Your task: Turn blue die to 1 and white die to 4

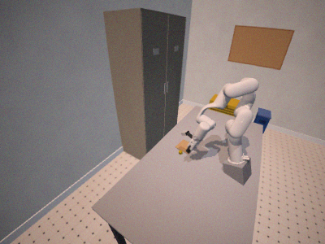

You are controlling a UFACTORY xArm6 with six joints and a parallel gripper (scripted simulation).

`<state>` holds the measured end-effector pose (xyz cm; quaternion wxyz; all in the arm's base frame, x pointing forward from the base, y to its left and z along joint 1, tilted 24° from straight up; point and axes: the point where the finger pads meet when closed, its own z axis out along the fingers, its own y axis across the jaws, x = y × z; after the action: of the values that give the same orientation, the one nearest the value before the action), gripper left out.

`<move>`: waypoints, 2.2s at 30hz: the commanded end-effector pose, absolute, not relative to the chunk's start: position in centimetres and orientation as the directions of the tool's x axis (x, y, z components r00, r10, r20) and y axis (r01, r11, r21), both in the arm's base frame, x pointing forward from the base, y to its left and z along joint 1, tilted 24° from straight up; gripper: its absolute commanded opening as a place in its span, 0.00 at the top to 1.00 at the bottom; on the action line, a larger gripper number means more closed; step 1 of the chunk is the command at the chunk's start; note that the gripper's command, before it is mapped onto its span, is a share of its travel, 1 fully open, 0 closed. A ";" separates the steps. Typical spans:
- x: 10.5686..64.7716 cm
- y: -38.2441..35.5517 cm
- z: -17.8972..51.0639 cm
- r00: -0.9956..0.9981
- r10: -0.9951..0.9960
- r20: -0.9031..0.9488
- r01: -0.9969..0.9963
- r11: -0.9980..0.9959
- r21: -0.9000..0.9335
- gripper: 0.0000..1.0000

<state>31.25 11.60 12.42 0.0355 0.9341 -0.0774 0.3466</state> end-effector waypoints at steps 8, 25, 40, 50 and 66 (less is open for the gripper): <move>31.2 11.6 12.4 0.561 -0.097 0.822 -0.192 -0.981 0.015 0.79; 31.0 11.6 12.0 0.281 -0.041 0.959 -0.198 -0.980 0.016 0.79; 30.8 11.9 12.0 0.078 -0.001 0.997 -0.192 -0.981 0.014 0.79; 31.0 11.8 11.5 0.078 -0.002 0.997 -0.192 -0.981 0.014 0.79; 32.7 11.5 7.4 0.078 -0.002 0.997 -0.192 -0.981 0.014 0.79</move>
<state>31.89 11.55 9.05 0.0709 0.7330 -0.0659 0.6733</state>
